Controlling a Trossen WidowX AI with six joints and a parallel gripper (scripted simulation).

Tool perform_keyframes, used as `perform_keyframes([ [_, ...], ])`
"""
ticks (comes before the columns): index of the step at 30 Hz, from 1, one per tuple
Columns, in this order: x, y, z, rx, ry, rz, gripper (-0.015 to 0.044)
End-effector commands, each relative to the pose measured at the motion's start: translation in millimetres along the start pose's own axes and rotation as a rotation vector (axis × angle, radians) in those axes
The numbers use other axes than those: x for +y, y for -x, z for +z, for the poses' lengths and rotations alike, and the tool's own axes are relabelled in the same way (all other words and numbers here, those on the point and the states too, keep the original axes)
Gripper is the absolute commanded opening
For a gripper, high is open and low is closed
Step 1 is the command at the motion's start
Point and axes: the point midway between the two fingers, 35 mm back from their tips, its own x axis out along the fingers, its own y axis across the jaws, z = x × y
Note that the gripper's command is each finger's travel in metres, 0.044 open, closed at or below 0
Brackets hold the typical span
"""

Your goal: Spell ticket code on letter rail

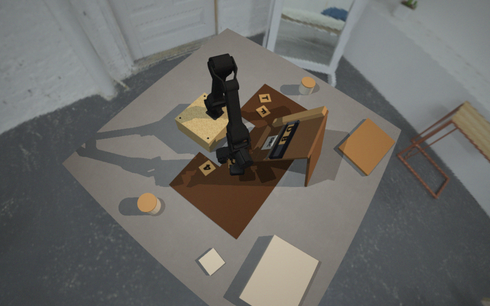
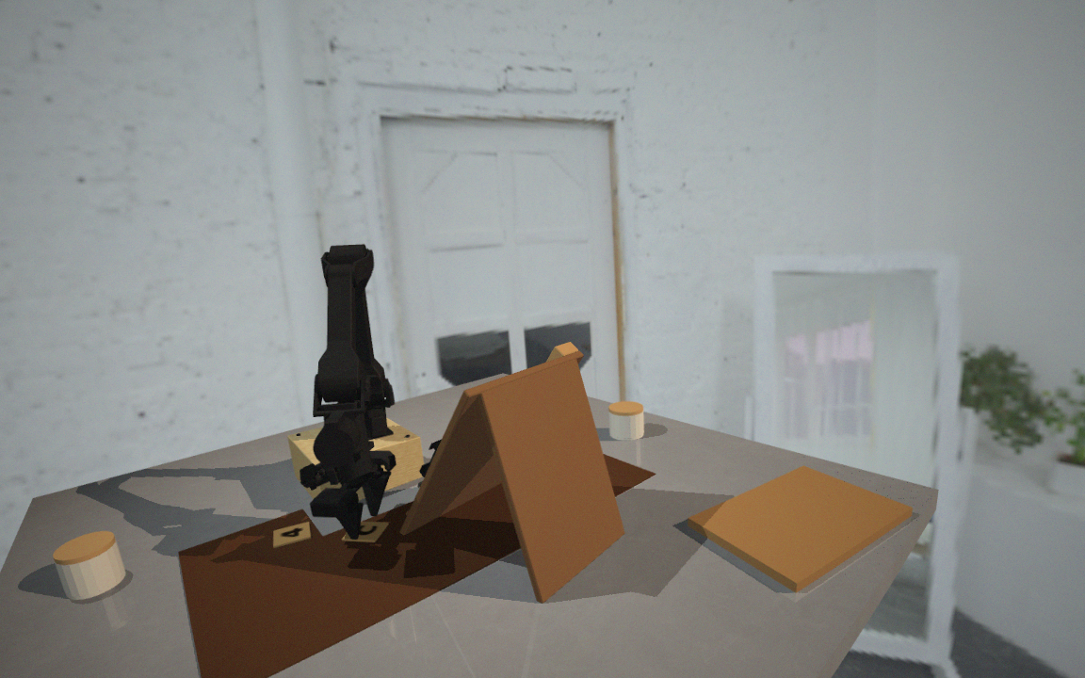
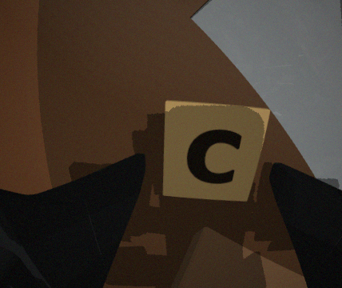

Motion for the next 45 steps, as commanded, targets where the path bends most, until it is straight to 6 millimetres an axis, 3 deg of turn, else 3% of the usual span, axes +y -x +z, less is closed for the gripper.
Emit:
perform_keyframes([
  [1, -2, -7, 1, -0.005, -0.005, -0.005, 0.0340],
  [13, -2, -11, 1, -0.005, -0.005, -0.005, 0.0340],
  [15, -2, -11, 1, -0.005, -0.005, -0.005, 0.0288],
  [26, -2, -11, 1, -0.005, -0.005, -0.005, 0.0214],
  [34, -2, -5, 1, -0.005, -0.005, -0.005, 0.0004],
  [45, -3, 3, 0, -0.005, -0.005, -0.005, 0.0000],
])
